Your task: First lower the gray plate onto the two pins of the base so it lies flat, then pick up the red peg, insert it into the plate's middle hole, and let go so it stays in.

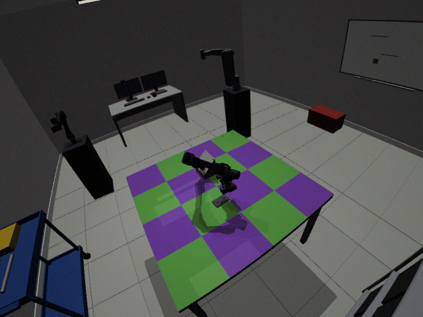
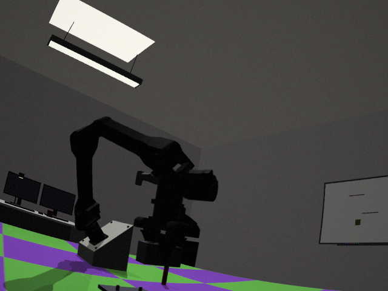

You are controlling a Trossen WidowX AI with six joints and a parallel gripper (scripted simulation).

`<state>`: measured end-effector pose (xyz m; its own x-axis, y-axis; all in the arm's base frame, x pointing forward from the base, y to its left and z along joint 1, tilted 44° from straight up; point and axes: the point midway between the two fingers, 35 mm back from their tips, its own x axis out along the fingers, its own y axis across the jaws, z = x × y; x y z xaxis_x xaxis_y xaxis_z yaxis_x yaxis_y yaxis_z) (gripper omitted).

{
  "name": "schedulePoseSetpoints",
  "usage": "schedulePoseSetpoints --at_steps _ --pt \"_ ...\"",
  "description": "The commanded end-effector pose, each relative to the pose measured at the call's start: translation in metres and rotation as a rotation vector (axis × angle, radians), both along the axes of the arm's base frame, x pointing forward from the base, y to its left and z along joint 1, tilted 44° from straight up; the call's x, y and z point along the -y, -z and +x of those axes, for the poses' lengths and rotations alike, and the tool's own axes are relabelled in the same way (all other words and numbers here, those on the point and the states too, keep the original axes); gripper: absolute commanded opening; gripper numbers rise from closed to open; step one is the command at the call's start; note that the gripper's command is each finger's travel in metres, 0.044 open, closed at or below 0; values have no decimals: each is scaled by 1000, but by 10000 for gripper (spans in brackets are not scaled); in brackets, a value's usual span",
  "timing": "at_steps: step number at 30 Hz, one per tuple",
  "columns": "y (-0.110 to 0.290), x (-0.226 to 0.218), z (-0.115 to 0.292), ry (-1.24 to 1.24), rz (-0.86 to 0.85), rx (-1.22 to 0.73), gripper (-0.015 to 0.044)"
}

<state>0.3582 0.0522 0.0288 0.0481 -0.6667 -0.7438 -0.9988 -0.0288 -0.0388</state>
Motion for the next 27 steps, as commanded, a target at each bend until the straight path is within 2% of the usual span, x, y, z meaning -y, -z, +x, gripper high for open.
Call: schedulePoseSetpoints --at_steps 1,17,27 --pt "-5 13 1 -22 -5 -9 0" --pt "-18 63 -3 -73 -27 -60 0" --pt "-19 66 -3 -75 -28 -63 0"
